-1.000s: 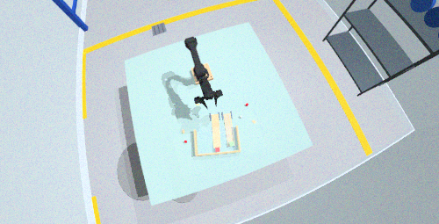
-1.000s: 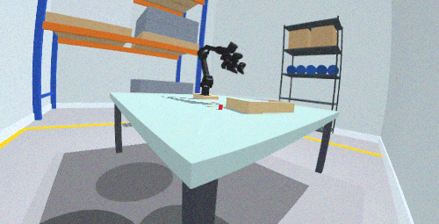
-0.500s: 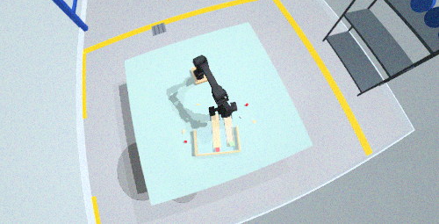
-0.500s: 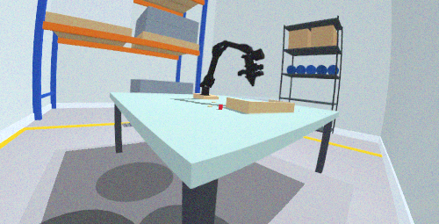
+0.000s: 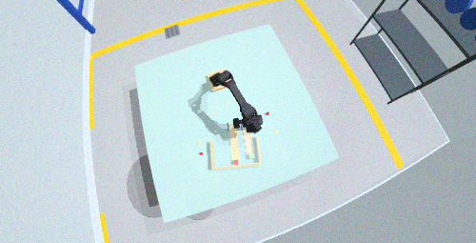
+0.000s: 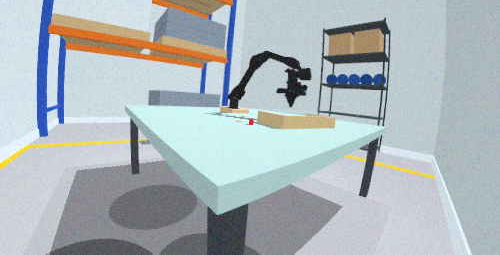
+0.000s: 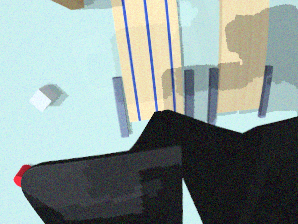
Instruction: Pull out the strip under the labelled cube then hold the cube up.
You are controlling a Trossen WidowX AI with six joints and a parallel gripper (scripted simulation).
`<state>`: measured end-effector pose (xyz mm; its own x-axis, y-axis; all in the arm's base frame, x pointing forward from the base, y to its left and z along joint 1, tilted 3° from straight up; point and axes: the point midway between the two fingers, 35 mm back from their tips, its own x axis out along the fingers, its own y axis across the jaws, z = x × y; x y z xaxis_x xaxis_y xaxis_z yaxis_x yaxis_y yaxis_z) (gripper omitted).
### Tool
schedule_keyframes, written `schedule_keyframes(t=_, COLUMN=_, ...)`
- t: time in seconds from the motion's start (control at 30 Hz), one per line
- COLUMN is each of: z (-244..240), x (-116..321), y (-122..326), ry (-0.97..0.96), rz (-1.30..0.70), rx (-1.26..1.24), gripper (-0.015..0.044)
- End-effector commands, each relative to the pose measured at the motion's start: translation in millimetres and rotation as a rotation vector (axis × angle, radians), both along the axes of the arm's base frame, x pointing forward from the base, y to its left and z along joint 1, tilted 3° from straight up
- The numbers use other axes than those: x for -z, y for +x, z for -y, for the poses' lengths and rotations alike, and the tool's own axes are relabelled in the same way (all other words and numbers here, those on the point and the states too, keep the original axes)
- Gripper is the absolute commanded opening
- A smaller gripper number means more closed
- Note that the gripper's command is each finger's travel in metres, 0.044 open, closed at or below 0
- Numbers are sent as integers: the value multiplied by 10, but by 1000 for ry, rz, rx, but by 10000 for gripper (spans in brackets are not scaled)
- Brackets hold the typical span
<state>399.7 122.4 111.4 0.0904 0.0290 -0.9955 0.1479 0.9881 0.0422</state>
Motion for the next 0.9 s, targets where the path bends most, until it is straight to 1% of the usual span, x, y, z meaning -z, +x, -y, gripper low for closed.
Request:
schedule_keyframes(t=0.0, z=2, x=98, y=4, ry=-7, rz=-10, rx=6, gripper=0)
schedule_keyframes(t=0.87, z=7, x=527, y=17, ry=-7, rz=-11, rx=6, gripper=0)
